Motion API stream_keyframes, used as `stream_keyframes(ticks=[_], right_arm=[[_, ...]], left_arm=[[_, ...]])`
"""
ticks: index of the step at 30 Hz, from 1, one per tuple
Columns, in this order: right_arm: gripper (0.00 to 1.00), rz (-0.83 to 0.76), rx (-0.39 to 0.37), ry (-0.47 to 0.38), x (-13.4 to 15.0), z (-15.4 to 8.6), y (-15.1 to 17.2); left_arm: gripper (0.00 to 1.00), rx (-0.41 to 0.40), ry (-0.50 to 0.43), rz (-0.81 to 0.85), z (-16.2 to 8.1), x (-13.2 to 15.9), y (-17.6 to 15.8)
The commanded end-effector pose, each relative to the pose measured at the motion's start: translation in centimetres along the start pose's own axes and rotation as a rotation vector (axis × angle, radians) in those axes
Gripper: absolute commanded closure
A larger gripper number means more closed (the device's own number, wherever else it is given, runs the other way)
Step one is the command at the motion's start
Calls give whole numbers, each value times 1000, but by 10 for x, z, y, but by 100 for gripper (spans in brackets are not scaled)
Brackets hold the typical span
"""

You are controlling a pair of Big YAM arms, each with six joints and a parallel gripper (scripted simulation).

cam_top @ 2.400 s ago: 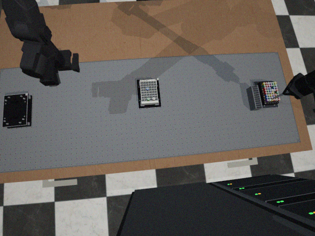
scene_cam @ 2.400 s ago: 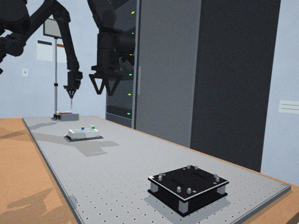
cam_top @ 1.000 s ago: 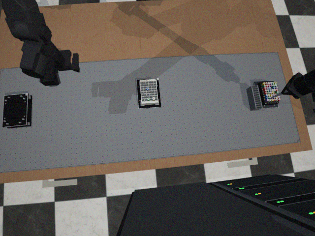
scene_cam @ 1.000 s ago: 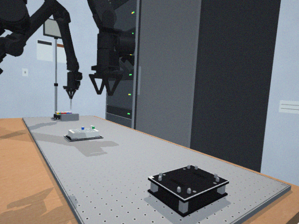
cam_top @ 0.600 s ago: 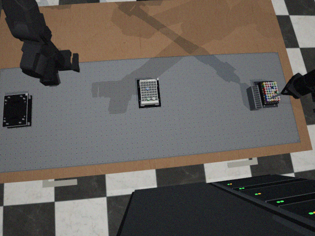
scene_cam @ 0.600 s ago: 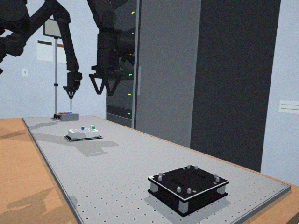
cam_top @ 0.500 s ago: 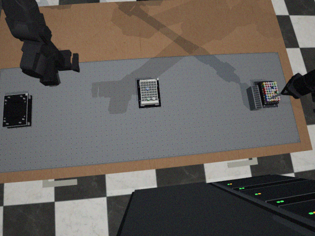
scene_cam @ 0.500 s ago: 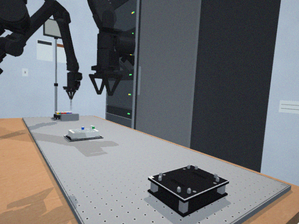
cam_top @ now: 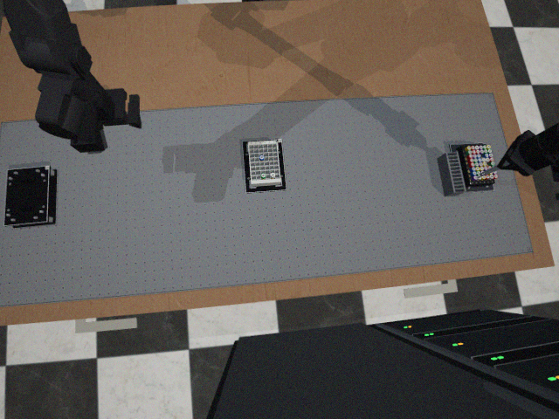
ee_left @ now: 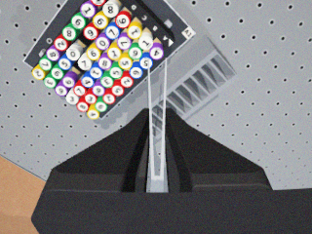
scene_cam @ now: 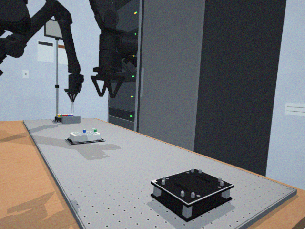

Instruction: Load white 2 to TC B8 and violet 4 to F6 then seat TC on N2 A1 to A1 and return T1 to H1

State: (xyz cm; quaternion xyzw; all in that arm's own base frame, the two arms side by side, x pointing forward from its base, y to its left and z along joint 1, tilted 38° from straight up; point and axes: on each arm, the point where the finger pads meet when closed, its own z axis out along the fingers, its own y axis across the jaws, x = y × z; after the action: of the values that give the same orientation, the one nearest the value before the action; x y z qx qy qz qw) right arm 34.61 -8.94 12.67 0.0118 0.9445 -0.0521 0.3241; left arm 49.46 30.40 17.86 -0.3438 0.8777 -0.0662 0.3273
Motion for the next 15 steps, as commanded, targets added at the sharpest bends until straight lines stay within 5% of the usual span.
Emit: stream_keyframes(ticks=[1, 15], right_arm=[[0, 2, 6, -17, -9, -4, -2], [0, 2, 6, -17, -9, -4, -2]], left_arm=[[90, 19, -30, 17, 5, -18, -15], [89, 15, -34, 18, 8, -18, -14]])
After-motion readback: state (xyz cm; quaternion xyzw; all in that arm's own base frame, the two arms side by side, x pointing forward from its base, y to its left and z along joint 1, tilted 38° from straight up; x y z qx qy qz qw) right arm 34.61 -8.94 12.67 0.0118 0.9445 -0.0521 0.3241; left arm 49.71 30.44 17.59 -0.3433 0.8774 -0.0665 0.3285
